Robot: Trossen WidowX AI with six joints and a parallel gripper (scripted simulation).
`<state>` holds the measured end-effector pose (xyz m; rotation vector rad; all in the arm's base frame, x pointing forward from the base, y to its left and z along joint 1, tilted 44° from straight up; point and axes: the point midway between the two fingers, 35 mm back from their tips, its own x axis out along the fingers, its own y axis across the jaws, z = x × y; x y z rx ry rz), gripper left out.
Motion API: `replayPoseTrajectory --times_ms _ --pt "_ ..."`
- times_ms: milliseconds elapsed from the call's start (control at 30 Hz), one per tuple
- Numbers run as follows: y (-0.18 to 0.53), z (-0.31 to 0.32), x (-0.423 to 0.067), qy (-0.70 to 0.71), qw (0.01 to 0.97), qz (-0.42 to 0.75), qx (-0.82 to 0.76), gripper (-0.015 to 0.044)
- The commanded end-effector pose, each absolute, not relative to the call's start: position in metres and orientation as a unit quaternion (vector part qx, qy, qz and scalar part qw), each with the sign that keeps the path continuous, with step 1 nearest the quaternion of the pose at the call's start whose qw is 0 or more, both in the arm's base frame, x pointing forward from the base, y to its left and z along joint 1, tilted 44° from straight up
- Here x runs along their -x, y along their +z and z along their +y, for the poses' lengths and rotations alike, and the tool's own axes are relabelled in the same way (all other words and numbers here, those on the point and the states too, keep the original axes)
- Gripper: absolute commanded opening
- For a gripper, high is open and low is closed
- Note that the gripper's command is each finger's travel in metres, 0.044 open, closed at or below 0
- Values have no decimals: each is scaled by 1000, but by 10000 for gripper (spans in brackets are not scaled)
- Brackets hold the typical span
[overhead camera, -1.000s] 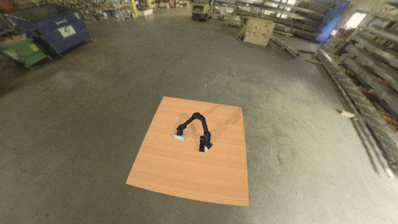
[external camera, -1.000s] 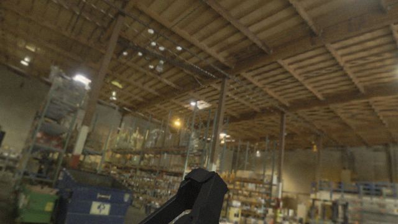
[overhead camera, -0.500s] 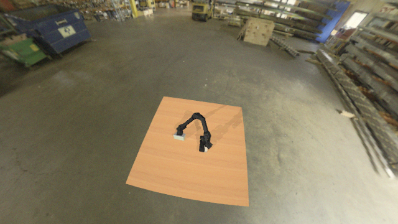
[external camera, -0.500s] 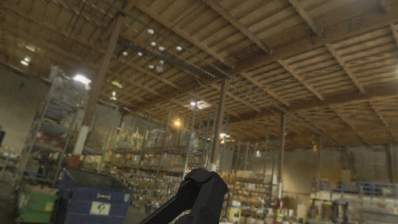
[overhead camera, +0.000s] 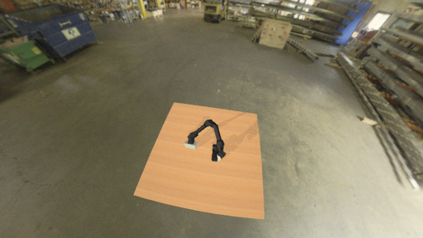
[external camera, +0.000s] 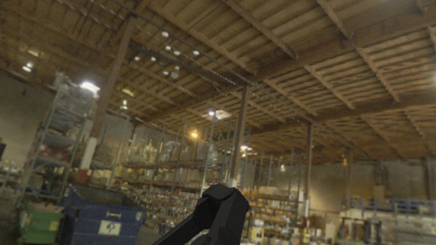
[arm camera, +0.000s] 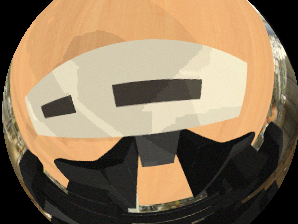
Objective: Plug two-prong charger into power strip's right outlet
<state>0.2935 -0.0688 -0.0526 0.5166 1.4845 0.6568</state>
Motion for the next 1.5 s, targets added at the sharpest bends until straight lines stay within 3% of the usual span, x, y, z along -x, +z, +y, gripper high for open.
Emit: replayPoseTrajectory --times_ms 0,933,1467 --pt "-49 -71 -301 291 669 646 -227 0" --pt "-53 -69 -294 290 658 657 -227 0" --pt "-53 -69 -294 290 658 657 -227 420"
